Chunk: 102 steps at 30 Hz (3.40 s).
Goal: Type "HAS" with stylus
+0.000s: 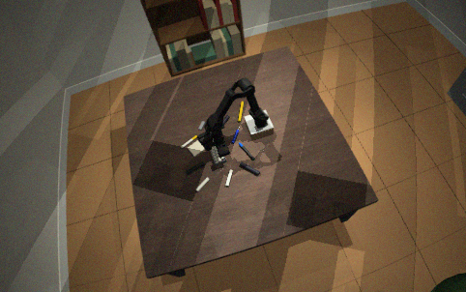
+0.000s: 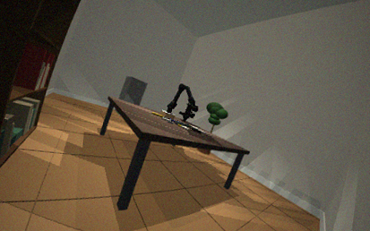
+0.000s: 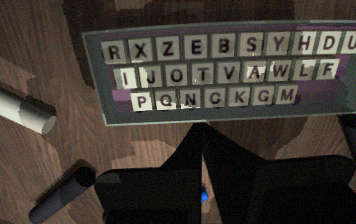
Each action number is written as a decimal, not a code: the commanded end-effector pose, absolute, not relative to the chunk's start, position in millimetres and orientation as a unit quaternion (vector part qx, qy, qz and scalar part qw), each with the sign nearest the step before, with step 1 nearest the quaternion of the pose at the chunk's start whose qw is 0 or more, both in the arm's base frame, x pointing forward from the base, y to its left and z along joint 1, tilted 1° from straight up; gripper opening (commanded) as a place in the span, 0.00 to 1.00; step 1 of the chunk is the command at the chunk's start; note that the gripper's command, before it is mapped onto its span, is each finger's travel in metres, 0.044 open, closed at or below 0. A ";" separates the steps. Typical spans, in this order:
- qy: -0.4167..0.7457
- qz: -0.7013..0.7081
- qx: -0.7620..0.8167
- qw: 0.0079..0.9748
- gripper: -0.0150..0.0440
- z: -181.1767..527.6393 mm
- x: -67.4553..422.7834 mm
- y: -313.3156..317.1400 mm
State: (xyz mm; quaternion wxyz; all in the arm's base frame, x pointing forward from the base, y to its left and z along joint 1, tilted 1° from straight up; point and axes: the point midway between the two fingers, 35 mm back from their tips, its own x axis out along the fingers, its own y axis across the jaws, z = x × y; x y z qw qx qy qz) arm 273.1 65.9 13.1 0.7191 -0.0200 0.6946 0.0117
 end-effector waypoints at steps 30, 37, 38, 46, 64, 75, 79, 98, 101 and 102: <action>0.689 0.009 -0.014 0.724 0.30 71.3 274.0 76.8; 0.689 0.009 -0.014 0.724 0.25 71.3 274.0 76.8; 0.689 0.009 -0.014 0.724 0.25 71.3 274.0 76.8; 0.696 -0.090 0.056 0.710 0.51 64.1 263.5 67.7; 0.339 -0.710 0.424 0.449 0.51 32.6 182.9 3.7; 0.207 -0.773 0.461 0.384 0.51 30.7 168.3 -7.3; 0.207 -0.773 0.461 0.384 0.51 30.7 168.3 -7.3; 0.207 -0.773 0.461 0.384 0.51 20.3 169.6 -6.7; 0.207 -0.773 0.461 0.384 0.51 17.4 169.7 -6.7; 0.207 -0.773 0.461 0.384 0.51 16.3 169.7 -6.8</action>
